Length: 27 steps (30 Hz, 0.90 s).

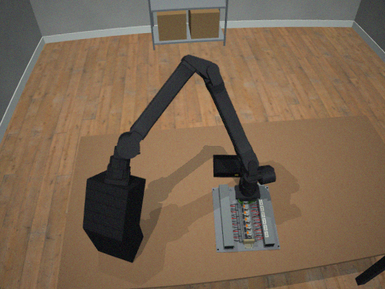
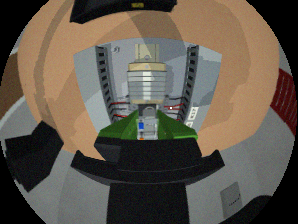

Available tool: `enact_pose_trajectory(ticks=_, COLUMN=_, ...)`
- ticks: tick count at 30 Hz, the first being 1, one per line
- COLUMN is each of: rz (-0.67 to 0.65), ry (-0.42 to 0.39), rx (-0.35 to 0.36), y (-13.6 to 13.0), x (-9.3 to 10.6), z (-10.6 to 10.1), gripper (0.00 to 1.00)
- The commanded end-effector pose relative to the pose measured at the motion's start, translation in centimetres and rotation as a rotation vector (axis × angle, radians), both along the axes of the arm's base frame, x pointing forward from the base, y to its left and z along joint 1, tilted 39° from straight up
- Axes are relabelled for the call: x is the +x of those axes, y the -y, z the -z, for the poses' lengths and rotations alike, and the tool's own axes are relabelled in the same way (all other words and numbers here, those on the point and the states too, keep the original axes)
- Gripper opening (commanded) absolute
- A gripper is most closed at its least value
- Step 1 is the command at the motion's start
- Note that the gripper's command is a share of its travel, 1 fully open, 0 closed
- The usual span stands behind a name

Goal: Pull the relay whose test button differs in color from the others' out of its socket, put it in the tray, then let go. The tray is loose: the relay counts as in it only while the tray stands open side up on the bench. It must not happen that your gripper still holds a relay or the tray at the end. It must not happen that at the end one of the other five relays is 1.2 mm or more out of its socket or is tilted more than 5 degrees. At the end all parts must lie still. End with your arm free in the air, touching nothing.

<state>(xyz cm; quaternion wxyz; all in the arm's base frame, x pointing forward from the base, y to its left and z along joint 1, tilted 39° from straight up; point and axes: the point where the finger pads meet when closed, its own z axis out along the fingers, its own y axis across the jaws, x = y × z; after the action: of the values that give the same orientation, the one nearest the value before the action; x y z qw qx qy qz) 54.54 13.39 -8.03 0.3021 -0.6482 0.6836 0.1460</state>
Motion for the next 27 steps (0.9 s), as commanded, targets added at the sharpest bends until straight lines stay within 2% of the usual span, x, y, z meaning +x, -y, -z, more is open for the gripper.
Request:
enact_pose_trajectory(ticks=1, rz=0.020, ry=0.012, rx=0.000, y=0.80, x=0.98, z=0.08, gripper=0.00)
enact_pose_trajectory(ticks=27, rz=0.020, ry=0.013, rx=0.000, y=0.92, x=0.98, z=-0.10, gripper=0.00)
